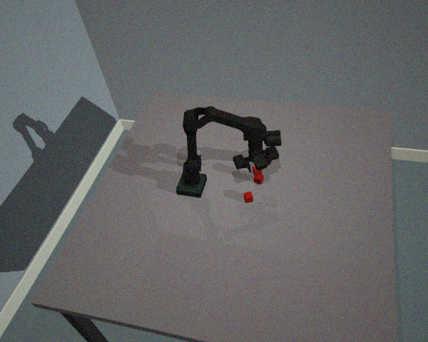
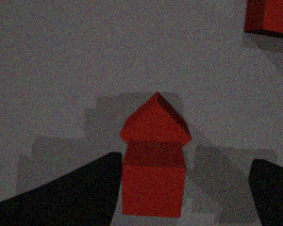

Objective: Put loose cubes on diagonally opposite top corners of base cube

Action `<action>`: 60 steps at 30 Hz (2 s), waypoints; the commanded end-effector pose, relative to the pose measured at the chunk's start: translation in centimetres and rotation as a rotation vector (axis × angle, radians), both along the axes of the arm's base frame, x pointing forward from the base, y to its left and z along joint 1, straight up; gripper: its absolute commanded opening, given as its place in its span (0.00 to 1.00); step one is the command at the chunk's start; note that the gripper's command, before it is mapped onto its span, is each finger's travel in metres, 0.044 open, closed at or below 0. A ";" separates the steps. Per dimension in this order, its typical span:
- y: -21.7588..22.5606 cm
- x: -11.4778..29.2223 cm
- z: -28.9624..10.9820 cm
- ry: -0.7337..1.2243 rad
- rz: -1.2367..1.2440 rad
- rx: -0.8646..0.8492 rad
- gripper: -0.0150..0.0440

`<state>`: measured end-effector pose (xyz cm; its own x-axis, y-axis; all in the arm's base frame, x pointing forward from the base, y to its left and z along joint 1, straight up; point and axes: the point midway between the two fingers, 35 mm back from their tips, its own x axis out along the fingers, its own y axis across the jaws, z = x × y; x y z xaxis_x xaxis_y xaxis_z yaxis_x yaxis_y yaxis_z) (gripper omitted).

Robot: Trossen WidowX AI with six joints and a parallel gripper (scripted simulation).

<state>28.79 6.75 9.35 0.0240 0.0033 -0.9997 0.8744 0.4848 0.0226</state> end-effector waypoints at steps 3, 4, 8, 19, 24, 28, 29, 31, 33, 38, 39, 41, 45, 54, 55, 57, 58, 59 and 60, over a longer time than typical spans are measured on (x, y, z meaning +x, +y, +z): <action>-4.8 -0.5 1.7 0.001 -0.024 -0.001 0.70; -5.6 -0.6 2.0 0.001 -0.028 -0.002 0.70; -8.7 -1.6 3.1 0.003 -0.044 -0.004 0.70; -9.8 -1.7 0.0 0.004 -0.050 -0.005 0.70; -9.8 -1.9 -2.7 0.004 -0.050 -0.005 0.70; -9.8 -1.9 -3.0 0.004 -0.050 -0.005 0.70; -9.8 -1.9 -3.3 0.004 -0.050 -0.005 0.70; -9.8 -1.9 -4.0 0.004 -0.050 -0.005 0.70; -9.8 -1.9 -4.2 0.004 -0.050 -0.005 0.70; -9.8 -1.8 -4.6 0.004 -0.050 -0.005 0.70; -9.8 -1.8 -4.8 0.004 -0.050 -0.005 0.70; -9.8 -1.8 -5.1 0.004 -0.050 -0.005 0.70; -9.8 -1.8 -5.8 0.004 -0.050 -0.005 0.70; -9.8 -1.8 -7.3 0.004 -0.050 -0.005 0.70; -9.8 -1.8 -7.4 0.004 -0.050 -0.005 0.70; -9.8 -1.8 -7.5 0.004 -0.050 -0.005 0.70; -9.8 -1.8 -7.5 0.004 -0.050 -0.005 0.66; -9.8 -1.8 -7.5 0.004 -0.050 -0.005 0.61; -9.8 -1.8 -7.5 0.004 -0.050 -0.005 0.57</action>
<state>27.09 -3.04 2.13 0.0245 -0.0016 -0.9997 0.8990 0.4374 0.0213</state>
